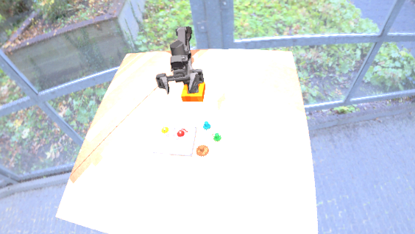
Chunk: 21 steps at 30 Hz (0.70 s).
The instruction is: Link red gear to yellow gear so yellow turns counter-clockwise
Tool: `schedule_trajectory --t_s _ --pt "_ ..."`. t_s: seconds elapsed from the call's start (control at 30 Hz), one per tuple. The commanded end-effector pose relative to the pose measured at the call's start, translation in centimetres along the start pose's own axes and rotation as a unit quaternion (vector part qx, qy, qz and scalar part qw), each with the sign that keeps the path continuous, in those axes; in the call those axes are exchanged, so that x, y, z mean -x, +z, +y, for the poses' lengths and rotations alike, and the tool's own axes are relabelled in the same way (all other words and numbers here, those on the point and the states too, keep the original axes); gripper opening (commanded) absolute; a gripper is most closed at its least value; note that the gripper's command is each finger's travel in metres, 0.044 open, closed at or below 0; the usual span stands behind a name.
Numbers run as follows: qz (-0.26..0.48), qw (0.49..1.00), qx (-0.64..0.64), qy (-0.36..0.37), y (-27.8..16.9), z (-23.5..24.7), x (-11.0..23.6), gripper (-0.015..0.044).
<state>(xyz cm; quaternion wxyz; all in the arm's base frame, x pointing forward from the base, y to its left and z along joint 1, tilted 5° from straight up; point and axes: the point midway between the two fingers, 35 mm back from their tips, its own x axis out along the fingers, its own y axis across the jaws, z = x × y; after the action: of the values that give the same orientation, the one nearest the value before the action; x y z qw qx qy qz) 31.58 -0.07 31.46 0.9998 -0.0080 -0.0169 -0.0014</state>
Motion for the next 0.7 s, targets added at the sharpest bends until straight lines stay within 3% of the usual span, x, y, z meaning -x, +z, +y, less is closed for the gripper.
schedule_trajectory --t_s 0.0,0.17,0.33,0.67 --pt "0.006 1.000 -0.001 0.001 -0.2 0.1 -0.2 0.0426" --pt "0.161 0.986 -0.029 0.032 -5.6 2.5 -3.5 0.0440" --pt "0.337 0.939 -0.045 0.053 -12.3 5.6 -5.1 0.0440" --pt "0.649 0.759 -0.024 0.037 -24.3 11.0 -2.2 0.0440"
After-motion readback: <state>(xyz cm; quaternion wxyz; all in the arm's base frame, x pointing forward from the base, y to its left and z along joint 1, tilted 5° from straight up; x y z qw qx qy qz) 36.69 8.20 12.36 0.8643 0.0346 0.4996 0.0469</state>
